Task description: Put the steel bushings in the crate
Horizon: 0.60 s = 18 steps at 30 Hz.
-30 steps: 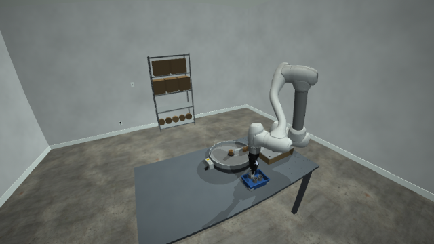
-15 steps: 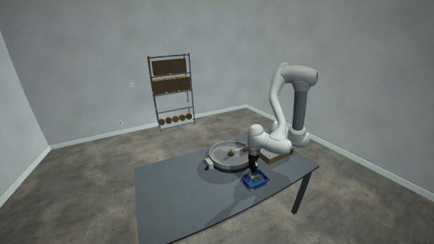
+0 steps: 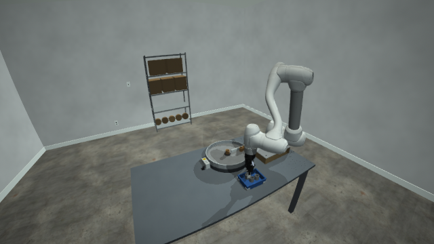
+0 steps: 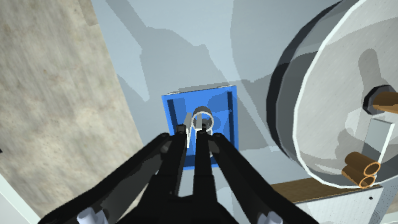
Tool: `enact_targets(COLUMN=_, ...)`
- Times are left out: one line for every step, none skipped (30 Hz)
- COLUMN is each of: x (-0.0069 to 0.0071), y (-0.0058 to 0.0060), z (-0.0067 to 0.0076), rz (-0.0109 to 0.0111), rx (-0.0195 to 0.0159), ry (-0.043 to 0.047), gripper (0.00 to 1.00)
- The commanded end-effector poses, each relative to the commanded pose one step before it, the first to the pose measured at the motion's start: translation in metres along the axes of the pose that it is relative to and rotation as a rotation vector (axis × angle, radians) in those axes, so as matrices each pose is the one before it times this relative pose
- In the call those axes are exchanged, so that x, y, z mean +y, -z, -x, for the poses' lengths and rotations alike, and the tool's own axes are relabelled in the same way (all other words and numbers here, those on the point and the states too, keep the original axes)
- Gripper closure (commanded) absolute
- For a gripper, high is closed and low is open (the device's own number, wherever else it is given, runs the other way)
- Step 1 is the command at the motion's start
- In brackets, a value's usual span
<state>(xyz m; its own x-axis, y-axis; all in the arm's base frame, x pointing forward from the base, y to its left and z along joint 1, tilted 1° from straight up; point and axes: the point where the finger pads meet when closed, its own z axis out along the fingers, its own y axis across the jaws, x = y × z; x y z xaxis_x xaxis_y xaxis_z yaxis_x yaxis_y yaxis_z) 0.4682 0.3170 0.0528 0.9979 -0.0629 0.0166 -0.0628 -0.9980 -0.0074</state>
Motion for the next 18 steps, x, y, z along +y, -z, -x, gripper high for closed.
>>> enact_targets(x=-0.00182, y=-0.00396, z=0.00036, rz=0.00070, rx=0.00212, ry=-0.00267, gripper=1.00)
enact_targets(x=0.00000, y=0.00000, z=0.00000, rz=0.00000, rx=0.00000, ry=0.00000, gripper=1.00)
enact_targets(x=0.00000, y=0.00000, z=0.00000, rz=0.00000, rx=0.00000, ry=0.00000, gripper=1.00)
enact_targets(x=0.00000, y=0.00000, z=0.00000, rz=0.00000, rx=0.00000, ry=0.00000, gripper=1.00)
enact_targets(x=0.00000, y=0.00000, z=0.00000, rz=0.00000, rx=0.00000, ry=0.00000, gripper=1.00)
enact_targets(x=0.00000, y=0.00000, z=0.00000, rz=0.00000, rx=0.00000, ry=0.00000, gripper=1.00)
enact_targets(x=0.00000, y=0.00000, z=0.00000, rz=0.00000, rx=0.00000, ry=0.00000, gripper=1.00)
enact_targets(x=-0.00003, y=-0.00002, z=-0.00005, rz=0.00000, rx=0.00000, ry=0.00000, gripper=1.00)
enact_targets(x=-0.00014, y=-0.00013, z=-0.00026, rz=0.00000, rx=0.00000, ry=0.00000, gripper=1.00)
enact_targets(x=0.00000, y=0.00000, z=0.00000, rz=0.00000, rx=0.00000, ry=0.00000, gripper=1.00)
enact_targets(x=0.00000, y=0.00000, z=0.00000, rz=0.00000, rx=0.00000, ry=0.00000, gripper=1.00)
enact_targets(x=-0.00029, y=-0.00026, z=-0.00053, rz=0.00000, rx=0.00000, ry=0.00000, gripper=1.00)
enact_targets(x=-0.00041, y=-0.00036, z=-0.00074, rz=0.00000, rx=0.00000, ry=0.00000, gripper=1.00)
enact_targets(x=-0.00045, y=-0.00040, z=-0.00082, rz=0.00000, rx=0.00000, ry=0.00000, gripper=1.00)
enact_targets(x=-0.00041, y=-0.00037, z=-0.00074, rz=0.00000, rx=0.00000, ry=0.00000, gripper=1.00)
enact_targets(x=-0.00029, y=-0.00026, z=-0.00053, rz=0.00000, rx=0.00000, ry=0.00000, gripper=1.00)
enact_targets(x=-0.00014, y=-0.00013, z=-0.00026, rz=0.00000, rx=0.00000, ry=0.00000, gripper=1.00)
enact_targets(x=-0.00003, y=-0.00002, z=-0.00005, rz=0.00000, rx=0.00000, ry=0.00000, gripper=1.00)
